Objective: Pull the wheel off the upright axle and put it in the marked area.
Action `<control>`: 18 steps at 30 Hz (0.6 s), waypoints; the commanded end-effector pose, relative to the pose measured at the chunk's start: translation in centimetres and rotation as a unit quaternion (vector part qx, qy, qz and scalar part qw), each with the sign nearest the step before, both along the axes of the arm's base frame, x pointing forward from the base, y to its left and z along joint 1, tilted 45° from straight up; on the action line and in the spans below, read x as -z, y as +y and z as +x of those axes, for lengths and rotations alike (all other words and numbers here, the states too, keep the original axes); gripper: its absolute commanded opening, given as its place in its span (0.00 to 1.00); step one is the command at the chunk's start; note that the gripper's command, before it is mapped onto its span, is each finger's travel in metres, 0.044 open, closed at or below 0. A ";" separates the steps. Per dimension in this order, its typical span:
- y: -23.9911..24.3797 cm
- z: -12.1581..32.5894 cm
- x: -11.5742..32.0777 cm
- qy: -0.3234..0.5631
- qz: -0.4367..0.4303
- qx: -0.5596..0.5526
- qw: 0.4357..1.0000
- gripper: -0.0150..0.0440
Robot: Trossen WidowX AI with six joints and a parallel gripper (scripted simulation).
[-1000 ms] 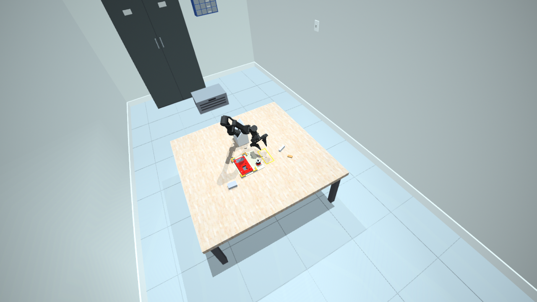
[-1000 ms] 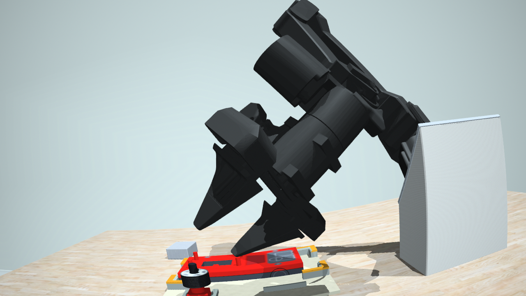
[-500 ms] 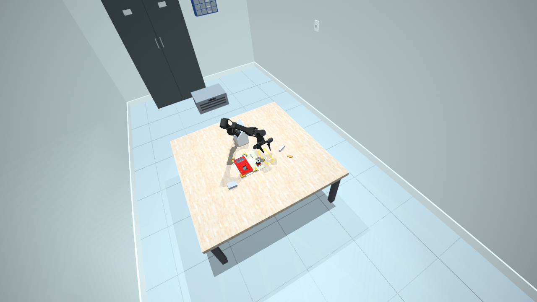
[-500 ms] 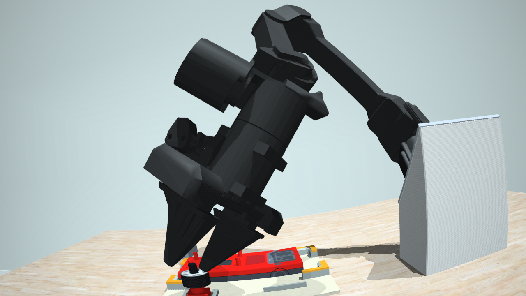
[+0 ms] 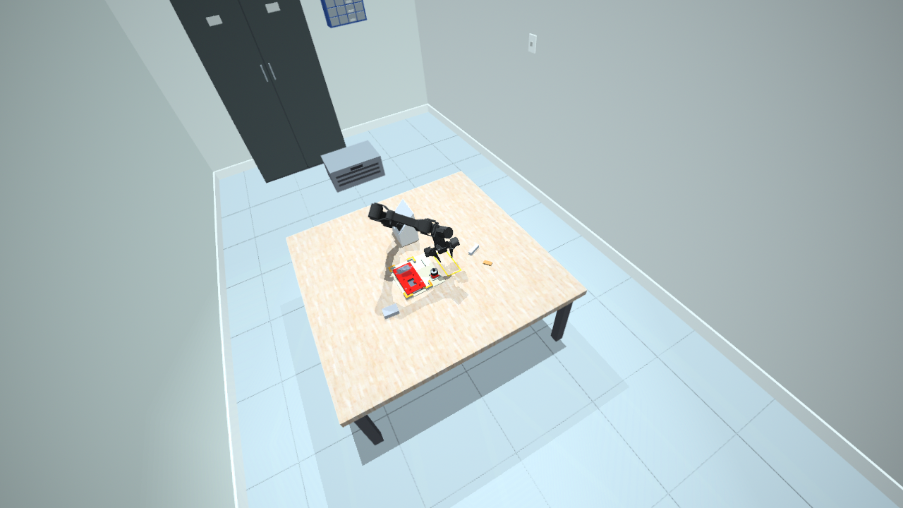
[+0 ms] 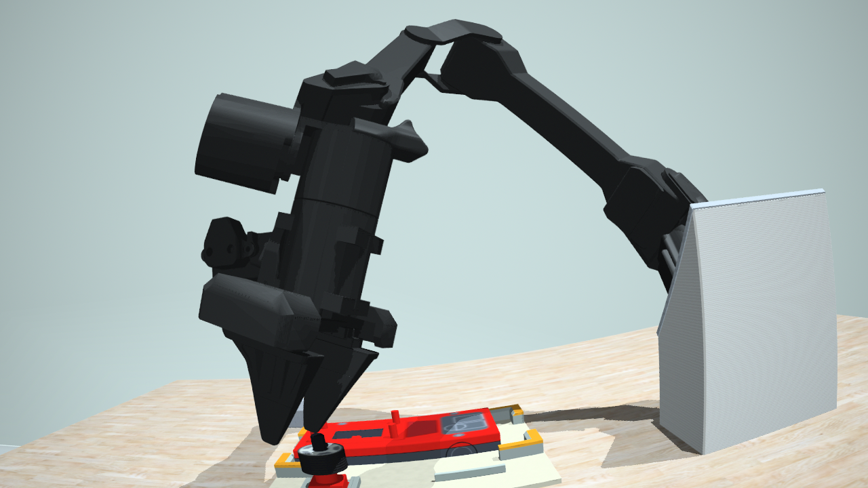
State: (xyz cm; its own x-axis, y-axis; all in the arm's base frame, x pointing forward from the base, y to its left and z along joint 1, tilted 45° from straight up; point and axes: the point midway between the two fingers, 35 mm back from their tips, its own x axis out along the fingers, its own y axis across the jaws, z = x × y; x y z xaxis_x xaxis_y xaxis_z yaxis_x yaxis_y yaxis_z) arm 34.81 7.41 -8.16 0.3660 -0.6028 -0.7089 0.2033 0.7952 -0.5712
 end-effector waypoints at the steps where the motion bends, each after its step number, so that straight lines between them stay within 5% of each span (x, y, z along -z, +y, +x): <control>1: -1.9 1.3 -4.1 0.123 -0.039 0.020 0.991 0.76; 7: -3.2 1.3 -7.3 0.194 -0.057 0.036 0.979 0.76; 18: -3.2 1.3 -7.4 0.196 -0.057 0.036 0.978 0.76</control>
State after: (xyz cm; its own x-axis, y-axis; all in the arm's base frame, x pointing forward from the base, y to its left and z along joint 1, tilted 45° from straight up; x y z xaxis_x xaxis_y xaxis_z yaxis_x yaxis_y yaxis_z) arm 36.23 4.34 -1.27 0.0616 -0.6984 -0.7131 0.0298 0.7154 -0.6981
